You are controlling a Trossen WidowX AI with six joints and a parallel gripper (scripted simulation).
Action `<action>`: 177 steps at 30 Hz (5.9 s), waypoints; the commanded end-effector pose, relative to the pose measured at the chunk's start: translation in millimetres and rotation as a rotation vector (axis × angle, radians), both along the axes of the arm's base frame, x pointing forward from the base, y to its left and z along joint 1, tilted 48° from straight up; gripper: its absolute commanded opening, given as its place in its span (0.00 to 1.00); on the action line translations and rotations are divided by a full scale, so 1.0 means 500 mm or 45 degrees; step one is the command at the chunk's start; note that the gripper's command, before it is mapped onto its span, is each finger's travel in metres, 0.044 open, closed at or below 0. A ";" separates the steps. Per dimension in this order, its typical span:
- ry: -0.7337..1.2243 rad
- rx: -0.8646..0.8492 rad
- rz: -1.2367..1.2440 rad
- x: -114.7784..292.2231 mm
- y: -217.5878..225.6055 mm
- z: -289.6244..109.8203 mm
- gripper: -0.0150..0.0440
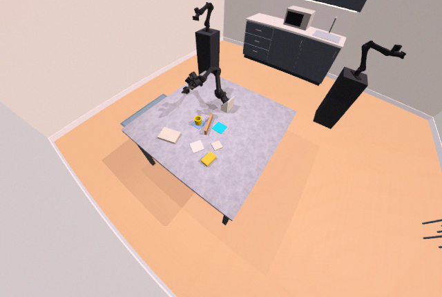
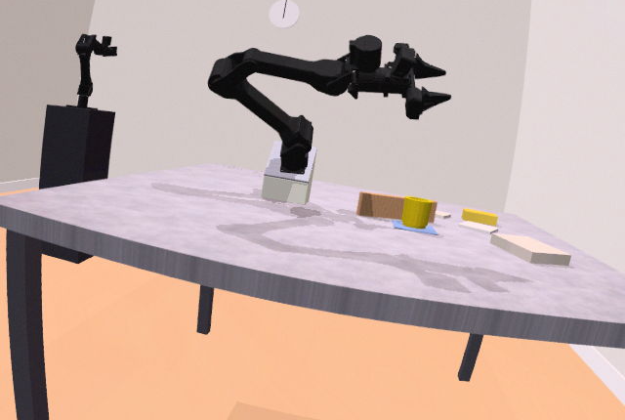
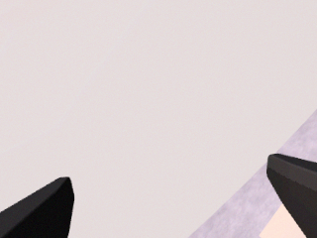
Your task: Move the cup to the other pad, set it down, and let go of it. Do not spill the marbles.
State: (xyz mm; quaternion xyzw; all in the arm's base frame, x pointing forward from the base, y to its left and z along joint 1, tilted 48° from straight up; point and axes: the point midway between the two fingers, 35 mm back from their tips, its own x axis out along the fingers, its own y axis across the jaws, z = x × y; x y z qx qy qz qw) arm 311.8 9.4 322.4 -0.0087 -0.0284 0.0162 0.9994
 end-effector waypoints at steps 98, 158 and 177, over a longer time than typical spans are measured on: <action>0.742 0.883 -2.030 -0.029 -0.238 -0.539 0.42; 0.749 0.867 -2.023 -0.010 -0.118 -0.432 0.25; 0.751 0.875 -2.029 -0.037 -0.053 -0.492 0.25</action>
